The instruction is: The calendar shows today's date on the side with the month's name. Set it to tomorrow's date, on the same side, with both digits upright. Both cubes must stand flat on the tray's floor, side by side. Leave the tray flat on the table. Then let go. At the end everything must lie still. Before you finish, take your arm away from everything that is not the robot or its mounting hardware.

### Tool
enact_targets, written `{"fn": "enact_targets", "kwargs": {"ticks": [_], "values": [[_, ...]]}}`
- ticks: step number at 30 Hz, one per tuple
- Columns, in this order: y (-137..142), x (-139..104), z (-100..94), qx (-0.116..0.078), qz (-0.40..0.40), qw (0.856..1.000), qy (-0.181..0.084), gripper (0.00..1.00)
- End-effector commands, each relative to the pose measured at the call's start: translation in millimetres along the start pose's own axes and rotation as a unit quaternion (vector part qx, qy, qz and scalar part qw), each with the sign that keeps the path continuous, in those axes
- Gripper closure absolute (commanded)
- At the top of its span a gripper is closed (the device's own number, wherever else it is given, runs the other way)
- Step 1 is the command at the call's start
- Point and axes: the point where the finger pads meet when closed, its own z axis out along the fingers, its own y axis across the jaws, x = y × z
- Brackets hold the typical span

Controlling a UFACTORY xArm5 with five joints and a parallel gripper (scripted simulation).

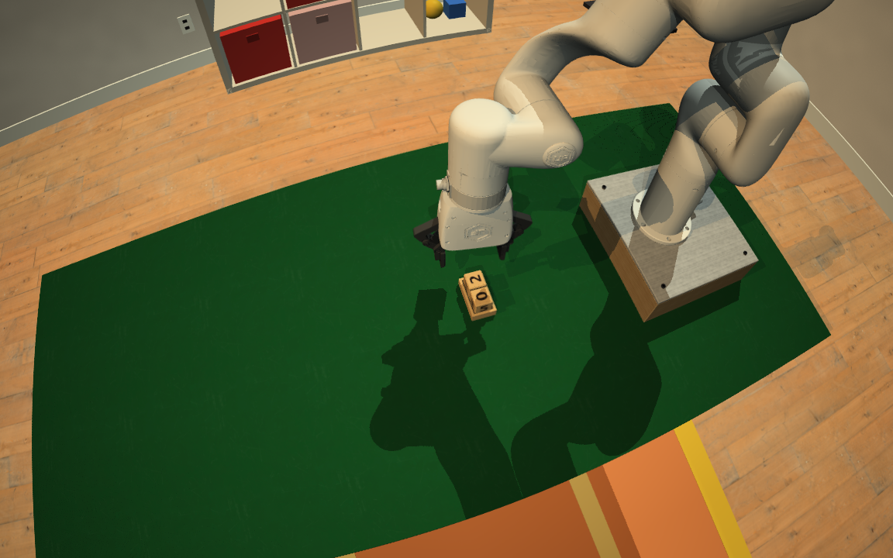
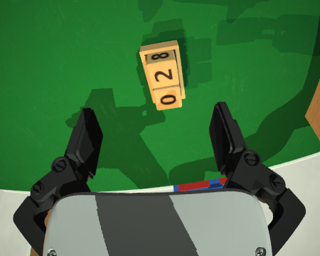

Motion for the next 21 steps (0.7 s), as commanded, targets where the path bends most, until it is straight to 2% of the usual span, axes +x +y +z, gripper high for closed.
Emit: {"fn": "enact_targets", "kwargs": {"ticks": [1,3,4,21], "values": [[9.0,-5.5,-2.5,0.004,-0.071,0.997,0.0,0.0],[9.3,-5.6,-2.5,0.004,-0.073,0.997,0.0,0.0],[9.3,-5.6,-2.5,0.004,-0.073,0.997,0.0,0.53],[9.3,-5.6,-2.5,0.004,-0.073,0.997,0.0,0.53]]}}
